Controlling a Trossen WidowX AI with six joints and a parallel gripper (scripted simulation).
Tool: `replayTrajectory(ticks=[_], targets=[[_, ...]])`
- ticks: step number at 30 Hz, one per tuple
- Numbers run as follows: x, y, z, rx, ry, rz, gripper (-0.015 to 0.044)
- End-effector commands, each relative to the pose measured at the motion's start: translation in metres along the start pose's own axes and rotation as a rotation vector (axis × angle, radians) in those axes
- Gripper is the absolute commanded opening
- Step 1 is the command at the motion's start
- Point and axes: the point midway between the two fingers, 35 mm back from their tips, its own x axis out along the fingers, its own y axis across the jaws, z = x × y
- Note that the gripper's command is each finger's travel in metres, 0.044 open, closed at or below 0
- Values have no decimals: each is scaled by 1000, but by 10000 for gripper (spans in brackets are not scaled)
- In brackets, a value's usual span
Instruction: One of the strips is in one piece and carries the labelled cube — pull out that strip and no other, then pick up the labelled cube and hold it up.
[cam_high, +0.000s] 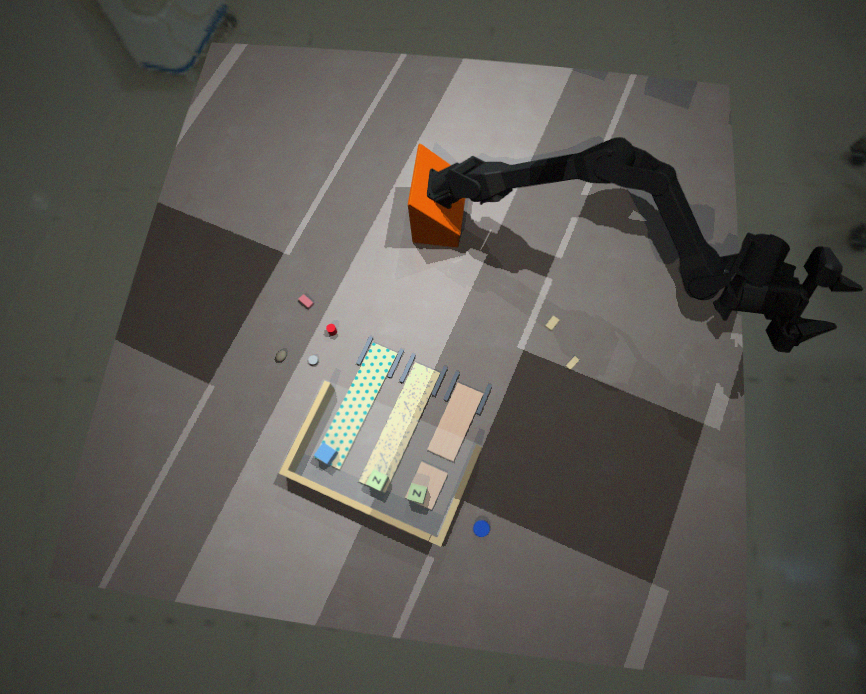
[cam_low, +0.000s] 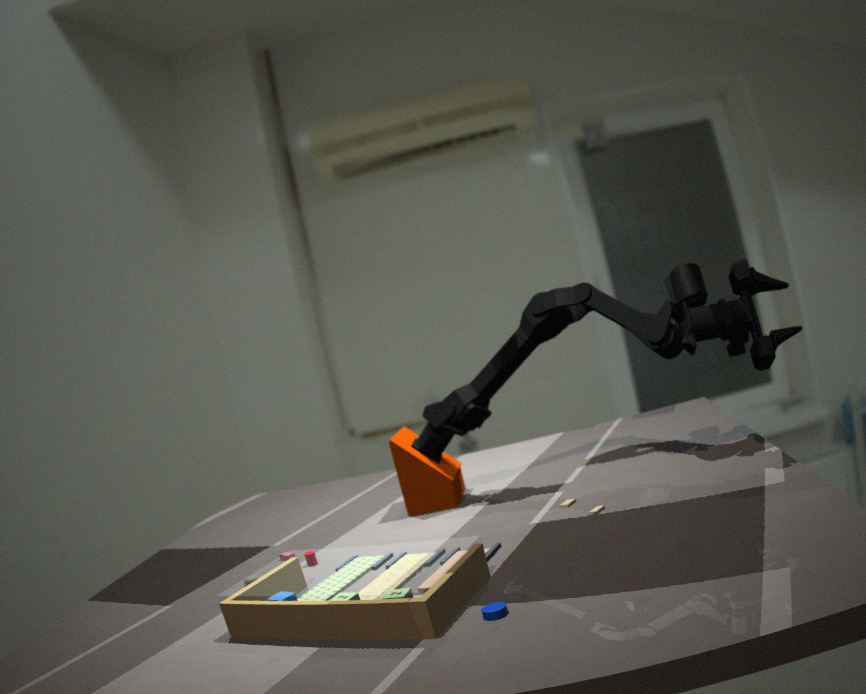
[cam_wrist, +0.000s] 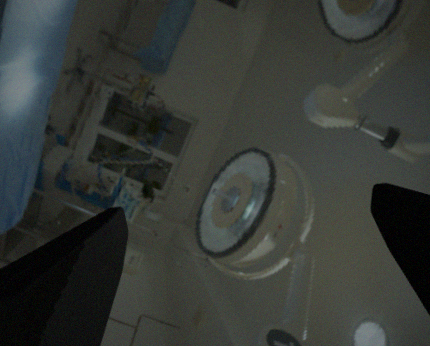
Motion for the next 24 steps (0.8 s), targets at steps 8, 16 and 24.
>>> replayTrajectory(ticks=[8,16,24], targets=[[-69,71,-60,208,119,256,400],[-175,126,-120,485,353,476,400],[-298,148,-159,703,639,601,400]])
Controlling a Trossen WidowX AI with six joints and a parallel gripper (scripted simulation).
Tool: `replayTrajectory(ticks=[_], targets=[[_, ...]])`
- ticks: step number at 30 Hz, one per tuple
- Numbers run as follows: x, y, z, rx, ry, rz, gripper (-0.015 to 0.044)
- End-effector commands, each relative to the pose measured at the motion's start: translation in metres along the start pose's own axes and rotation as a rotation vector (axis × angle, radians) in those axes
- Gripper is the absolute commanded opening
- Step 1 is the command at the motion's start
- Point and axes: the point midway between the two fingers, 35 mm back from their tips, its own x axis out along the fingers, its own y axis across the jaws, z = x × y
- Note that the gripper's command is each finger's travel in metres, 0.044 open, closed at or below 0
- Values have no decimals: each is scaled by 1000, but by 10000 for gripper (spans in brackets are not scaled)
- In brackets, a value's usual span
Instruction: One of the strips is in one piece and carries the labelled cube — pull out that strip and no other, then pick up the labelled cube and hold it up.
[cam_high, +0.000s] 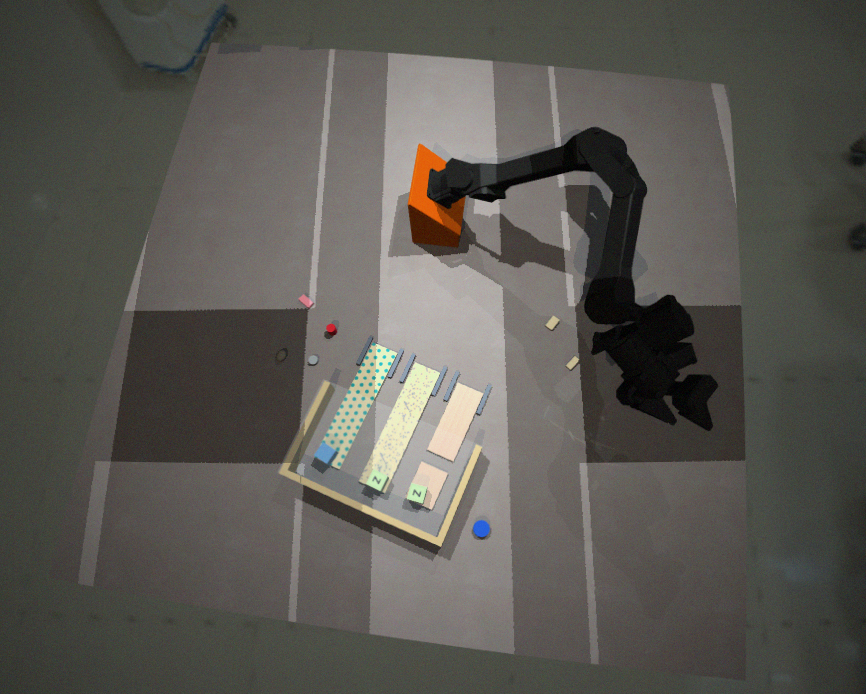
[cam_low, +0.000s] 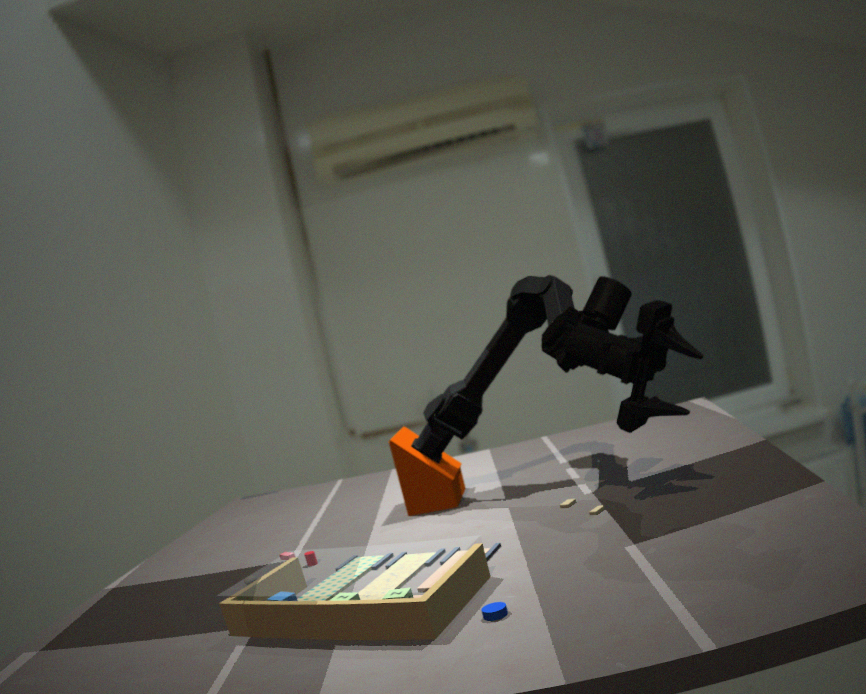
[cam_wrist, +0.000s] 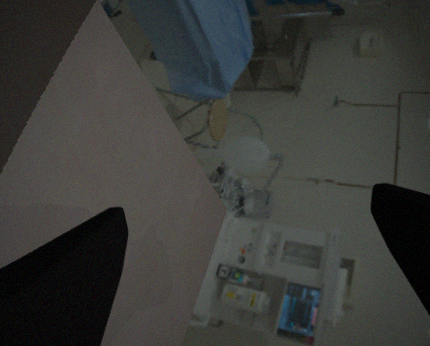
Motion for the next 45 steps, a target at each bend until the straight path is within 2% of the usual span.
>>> replayTrajectory(ticks=[1,9,16,22,28,30,45], targets=[[-46,15,-56,158,144,43,400],[-141,51,-134,559,403,47,400],[-237,91,-175,997,622,-55,400],[-323,132,-184,1423,780,-242,400],[-402,180,-167,1896,866,-541,400],[-411,187,-163,1961,869,-590,400],[-411,187,-163,1962,869,-590,400]])
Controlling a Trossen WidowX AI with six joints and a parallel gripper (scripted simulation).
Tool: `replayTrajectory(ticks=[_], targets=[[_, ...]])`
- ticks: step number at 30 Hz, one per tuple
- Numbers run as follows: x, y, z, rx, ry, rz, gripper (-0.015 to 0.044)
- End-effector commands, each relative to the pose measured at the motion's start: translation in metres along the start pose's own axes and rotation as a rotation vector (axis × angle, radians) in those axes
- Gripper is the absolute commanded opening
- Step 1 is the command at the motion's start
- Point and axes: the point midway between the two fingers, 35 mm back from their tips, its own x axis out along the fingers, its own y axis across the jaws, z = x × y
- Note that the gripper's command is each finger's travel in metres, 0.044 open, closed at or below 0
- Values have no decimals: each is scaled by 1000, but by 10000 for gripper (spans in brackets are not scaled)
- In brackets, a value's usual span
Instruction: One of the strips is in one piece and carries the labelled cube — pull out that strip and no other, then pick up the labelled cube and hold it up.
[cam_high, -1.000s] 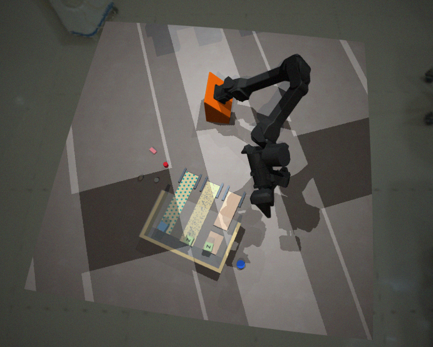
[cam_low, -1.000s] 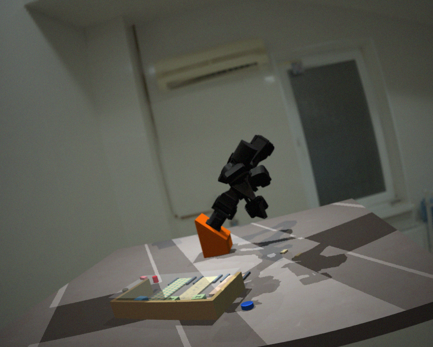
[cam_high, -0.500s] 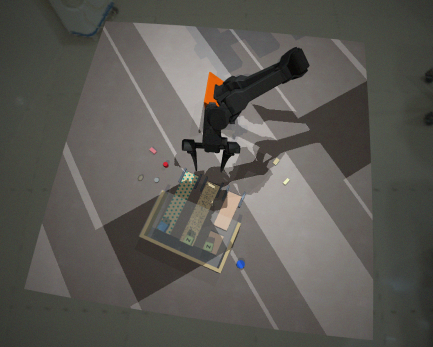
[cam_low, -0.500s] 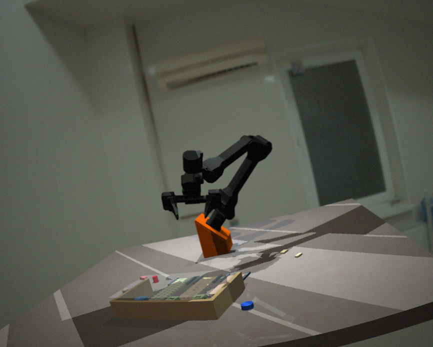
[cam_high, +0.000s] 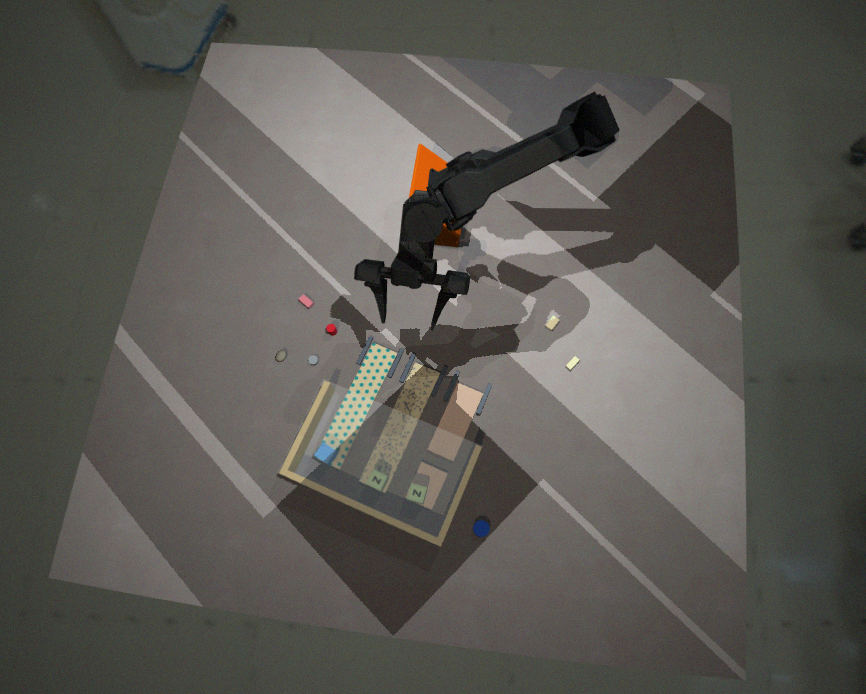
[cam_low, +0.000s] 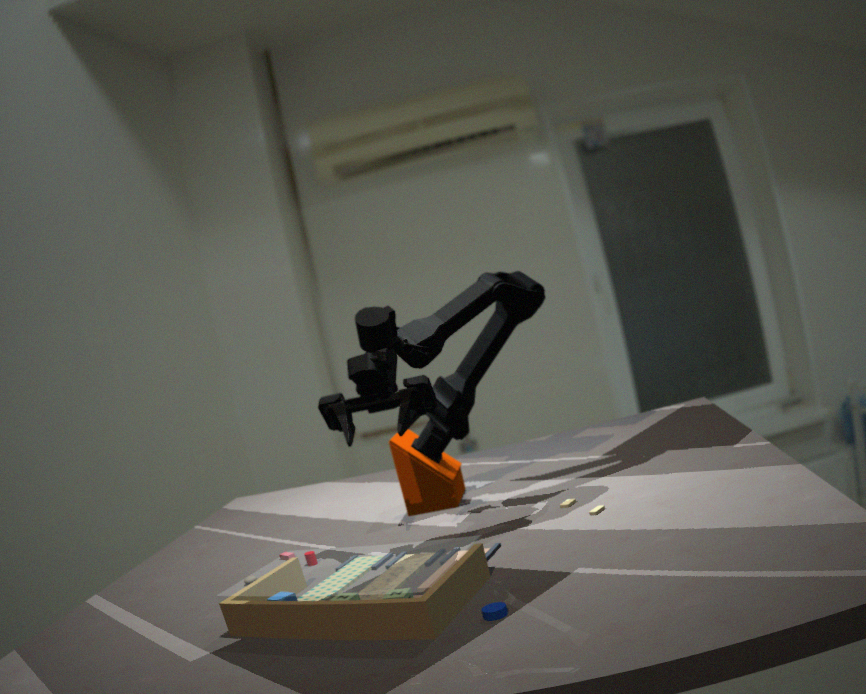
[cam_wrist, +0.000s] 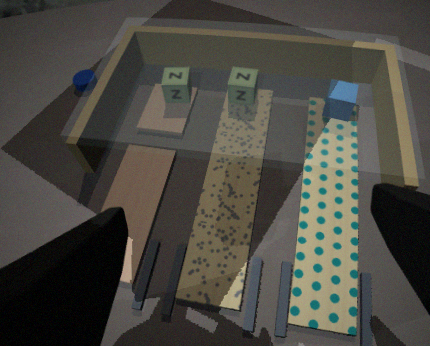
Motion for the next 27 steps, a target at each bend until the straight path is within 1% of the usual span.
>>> replayTrajectory(ticks=[1,10,13,20,25,27], targets=[[-1,0,-1,11,1,2,400],[-1,0,-1,11,1,2,400],[11,-1,-1,31,64,0,321],[64,5,-12,108,387,-19,137],[90,9,-27,175,624,-58,6],[99,12,-35,197,722,-74,0]])
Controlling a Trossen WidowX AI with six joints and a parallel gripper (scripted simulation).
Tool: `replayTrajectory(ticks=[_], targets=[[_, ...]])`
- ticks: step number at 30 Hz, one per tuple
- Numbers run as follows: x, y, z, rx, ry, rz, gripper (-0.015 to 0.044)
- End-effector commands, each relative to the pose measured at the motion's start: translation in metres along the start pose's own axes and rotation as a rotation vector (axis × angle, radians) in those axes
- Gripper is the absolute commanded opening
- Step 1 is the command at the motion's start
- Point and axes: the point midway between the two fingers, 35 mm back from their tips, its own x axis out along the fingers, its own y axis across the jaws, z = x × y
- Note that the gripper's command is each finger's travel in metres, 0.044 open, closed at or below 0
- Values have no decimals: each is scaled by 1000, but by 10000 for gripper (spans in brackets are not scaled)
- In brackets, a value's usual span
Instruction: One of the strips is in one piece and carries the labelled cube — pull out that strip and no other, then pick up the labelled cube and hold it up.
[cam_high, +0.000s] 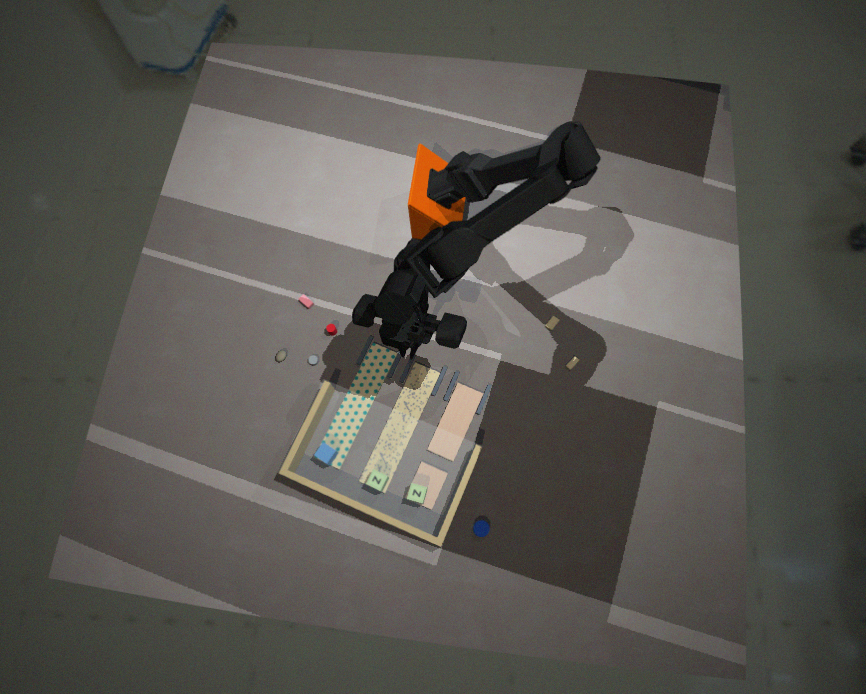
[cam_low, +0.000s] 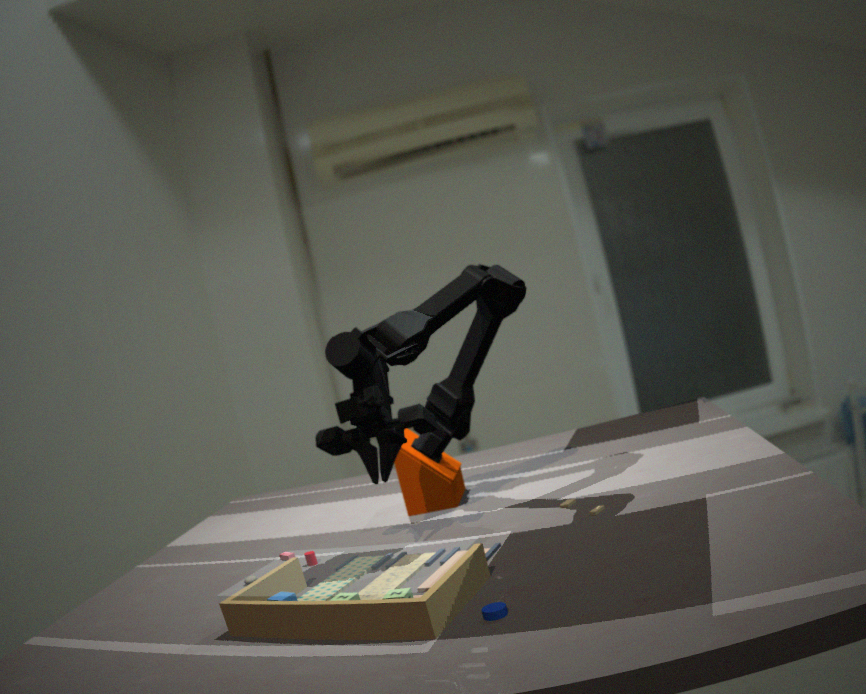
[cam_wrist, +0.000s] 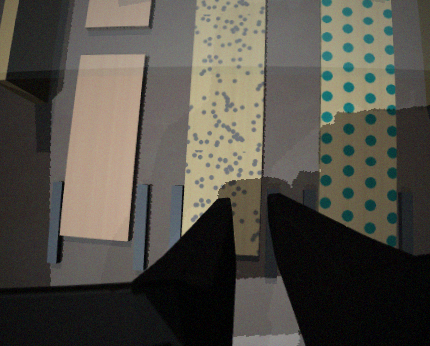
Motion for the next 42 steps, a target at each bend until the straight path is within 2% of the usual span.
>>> replayTrajectory(ticks=[1,4,7,20,42], targets=[[42,9,-8,76,339,-62,0],[54,14,-15,104,472,-86,0],[58,16,-17,112,514,-94,0],[59,18,-17,112,514,-94,0],[92,16,-33,112,513,-94,0]])
